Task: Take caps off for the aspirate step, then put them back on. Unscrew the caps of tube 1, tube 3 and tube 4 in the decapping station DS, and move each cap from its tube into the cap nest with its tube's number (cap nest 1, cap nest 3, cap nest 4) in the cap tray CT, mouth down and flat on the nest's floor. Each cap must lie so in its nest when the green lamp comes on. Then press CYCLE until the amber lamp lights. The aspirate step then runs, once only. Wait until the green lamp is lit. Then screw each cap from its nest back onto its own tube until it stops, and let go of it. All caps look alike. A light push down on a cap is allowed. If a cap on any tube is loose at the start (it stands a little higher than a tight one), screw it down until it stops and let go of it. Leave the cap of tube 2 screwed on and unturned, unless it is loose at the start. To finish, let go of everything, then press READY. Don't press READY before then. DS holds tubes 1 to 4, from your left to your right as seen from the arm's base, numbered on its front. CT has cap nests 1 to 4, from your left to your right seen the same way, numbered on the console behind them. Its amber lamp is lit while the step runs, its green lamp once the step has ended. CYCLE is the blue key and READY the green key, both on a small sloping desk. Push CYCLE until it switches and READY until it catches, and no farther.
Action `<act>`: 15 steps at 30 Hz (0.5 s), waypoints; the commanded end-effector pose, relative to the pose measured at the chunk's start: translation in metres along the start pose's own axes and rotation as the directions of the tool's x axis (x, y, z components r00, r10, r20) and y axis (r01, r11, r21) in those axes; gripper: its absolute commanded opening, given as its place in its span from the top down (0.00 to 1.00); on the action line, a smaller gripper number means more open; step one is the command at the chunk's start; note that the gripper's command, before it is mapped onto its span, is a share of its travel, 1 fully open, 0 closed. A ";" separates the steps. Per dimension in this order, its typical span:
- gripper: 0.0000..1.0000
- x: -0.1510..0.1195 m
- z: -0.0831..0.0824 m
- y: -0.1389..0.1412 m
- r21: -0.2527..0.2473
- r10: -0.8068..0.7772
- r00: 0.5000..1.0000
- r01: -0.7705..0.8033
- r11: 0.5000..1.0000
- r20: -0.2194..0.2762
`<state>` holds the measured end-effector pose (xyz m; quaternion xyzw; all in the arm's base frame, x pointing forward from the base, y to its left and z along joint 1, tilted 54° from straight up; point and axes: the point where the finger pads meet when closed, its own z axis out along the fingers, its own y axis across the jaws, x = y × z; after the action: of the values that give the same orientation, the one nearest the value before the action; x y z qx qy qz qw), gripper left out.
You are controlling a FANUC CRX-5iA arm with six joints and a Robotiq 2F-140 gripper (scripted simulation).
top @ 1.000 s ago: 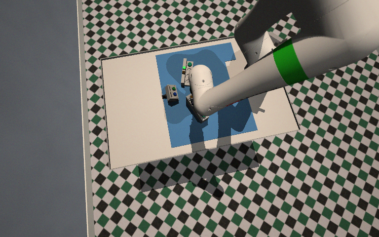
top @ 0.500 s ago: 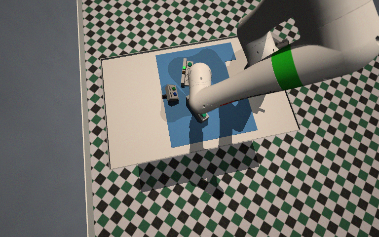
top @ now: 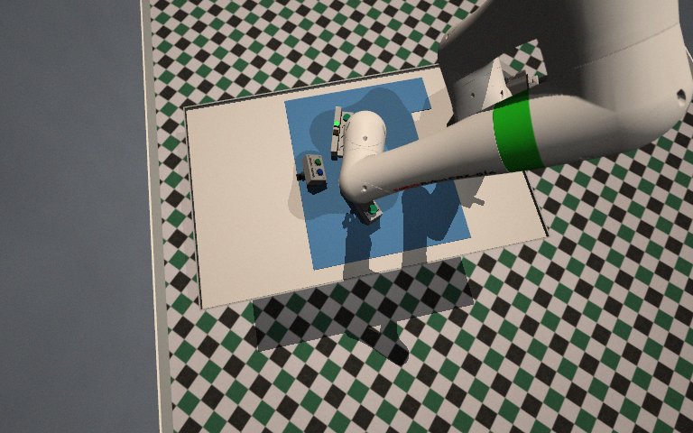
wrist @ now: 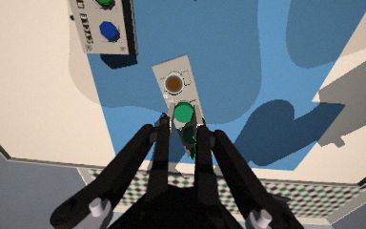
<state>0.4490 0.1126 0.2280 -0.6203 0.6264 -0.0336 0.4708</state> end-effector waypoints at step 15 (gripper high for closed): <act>0.65 -0.001 0.000 0.000 -0.001 0.139 0.989 -0.139 0.990 -0.050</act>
<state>0.4492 0.1132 0.2285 -0.5759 0.6778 -0.0128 0.4569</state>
